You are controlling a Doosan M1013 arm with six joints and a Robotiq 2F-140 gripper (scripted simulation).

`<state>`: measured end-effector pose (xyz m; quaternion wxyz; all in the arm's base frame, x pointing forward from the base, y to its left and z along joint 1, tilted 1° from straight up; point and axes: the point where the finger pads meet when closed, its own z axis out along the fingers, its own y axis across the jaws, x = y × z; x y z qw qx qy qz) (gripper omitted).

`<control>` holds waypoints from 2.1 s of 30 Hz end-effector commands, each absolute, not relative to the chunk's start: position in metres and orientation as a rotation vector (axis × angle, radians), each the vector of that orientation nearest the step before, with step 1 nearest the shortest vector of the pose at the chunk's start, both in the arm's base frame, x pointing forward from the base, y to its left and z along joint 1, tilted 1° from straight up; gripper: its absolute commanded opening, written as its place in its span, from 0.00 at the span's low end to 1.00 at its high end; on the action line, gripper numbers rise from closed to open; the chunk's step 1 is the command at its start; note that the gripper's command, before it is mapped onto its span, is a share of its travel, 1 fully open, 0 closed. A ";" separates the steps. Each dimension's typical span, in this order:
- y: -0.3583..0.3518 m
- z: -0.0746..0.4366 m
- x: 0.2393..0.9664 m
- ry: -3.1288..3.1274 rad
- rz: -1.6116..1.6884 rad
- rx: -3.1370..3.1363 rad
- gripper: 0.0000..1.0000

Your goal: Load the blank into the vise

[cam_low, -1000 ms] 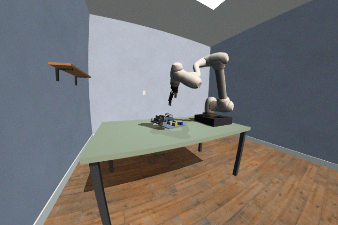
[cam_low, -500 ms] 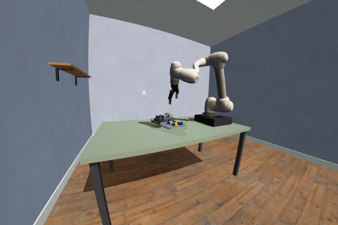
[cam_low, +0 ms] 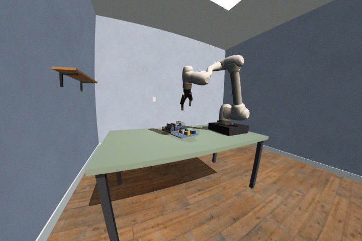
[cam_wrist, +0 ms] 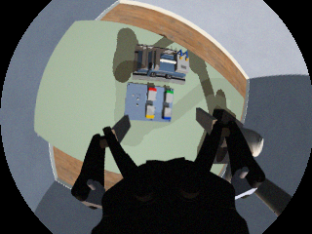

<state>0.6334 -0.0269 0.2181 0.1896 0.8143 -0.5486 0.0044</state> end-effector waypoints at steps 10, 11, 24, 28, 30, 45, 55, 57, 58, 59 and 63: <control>-0.043 0.220 0.615 -1.714 0.012 2.325 1.00; -0.044 0.220 0.614 -1.724 0.012 2.326 1.00; -0.066 0.222 0.591 -1.955 0.012 2.357 1.00; -0.068 0.223 0.588 -1.970 0.012 2.357 1.00; -0.072 0.223 0.584 -1.981 0.012 2.359 1.00; -0.093 0.225 0.561 -2.042 0.011 2.365 1.00; -0.089 0.225 0.565 -2.044 0.011 2.365 1.00; -0.088 0.225 0.566 -2.044 0.011 2.365 1.00; -0.088 0.225 0.567 -2.044 0.011 2.365 1.00; -0.088 0.225 0.567 -2.045 0.011 2.365 1.00; -0.087 0.225 0.567 -2.045 0.011 2.365 1.00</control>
